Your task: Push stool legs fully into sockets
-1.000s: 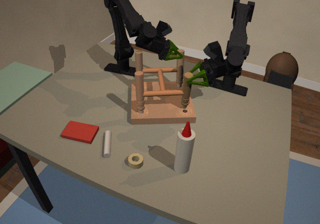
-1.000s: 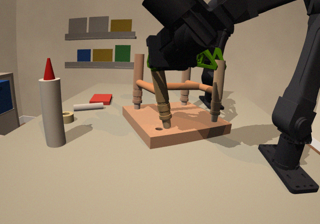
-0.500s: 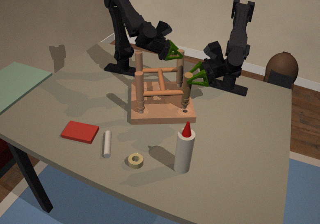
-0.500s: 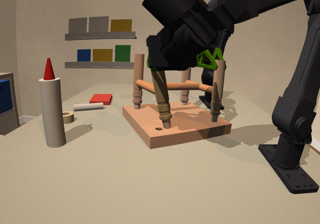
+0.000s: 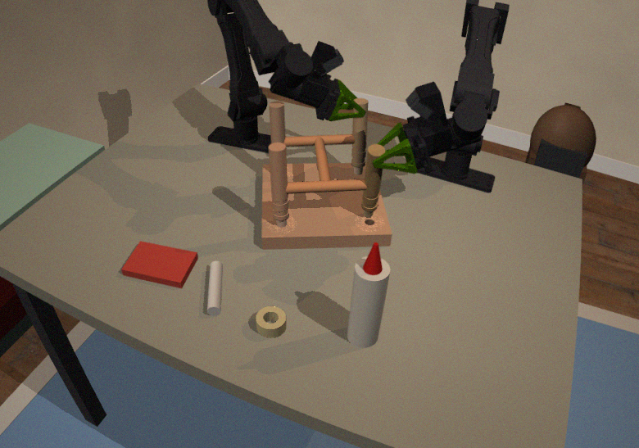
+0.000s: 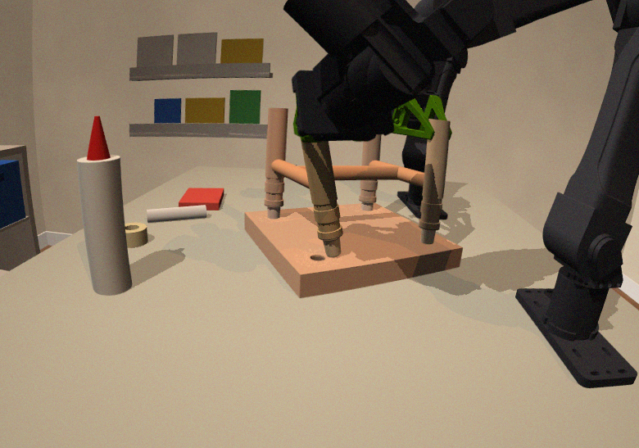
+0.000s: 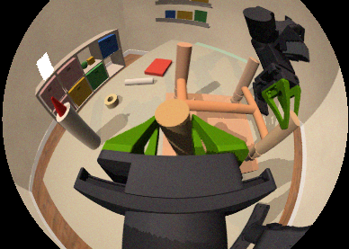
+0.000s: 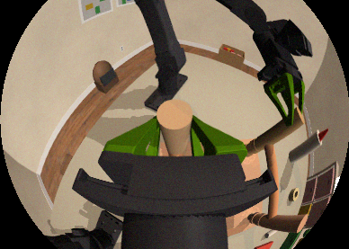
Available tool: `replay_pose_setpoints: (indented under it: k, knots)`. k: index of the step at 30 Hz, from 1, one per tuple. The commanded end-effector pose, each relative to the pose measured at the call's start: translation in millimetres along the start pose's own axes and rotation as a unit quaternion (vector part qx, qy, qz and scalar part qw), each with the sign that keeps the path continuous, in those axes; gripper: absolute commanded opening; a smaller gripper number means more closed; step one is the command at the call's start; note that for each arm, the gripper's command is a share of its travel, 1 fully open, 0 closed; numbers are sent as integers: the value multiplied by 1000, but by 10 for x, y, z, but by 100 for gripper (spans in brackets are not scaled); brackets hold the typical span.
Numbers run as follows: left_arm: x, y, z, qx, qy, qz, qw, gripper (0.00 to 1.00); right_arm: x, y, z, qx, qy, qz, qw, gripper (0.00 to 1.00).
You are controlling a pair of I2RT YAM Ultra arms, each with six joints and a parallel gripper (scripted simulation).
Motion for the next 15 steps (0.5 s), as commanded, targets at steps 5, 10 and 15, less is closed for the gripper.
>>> replay_pose_setpoints:
  k: [5, 10, 15]
  knots:
    - [-12, -333, -45, -72, -24, 27, 997, 28, 173, -363, 94, -87, -2, 51, 995, 28]
    - [-12, -374, -46, -82, -27, 34, 996, 28, 182, -405, 104, -99, 0, 55, 994, 28]
    - [-13, -416, -46, -92, -30, 42, 994, 28, 194, -454, 114, -112, 1, 60, 992, 28]
Point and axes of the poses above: on each arm, the point where the finger pads meet when closed, its own z axis back along the fingers, its own y axis across the jaws, x = y × z, the point moved 6 cm from there along z, back along the fingers, and after that the axes turned 3 degrees about -z, right-handed, at the moved point
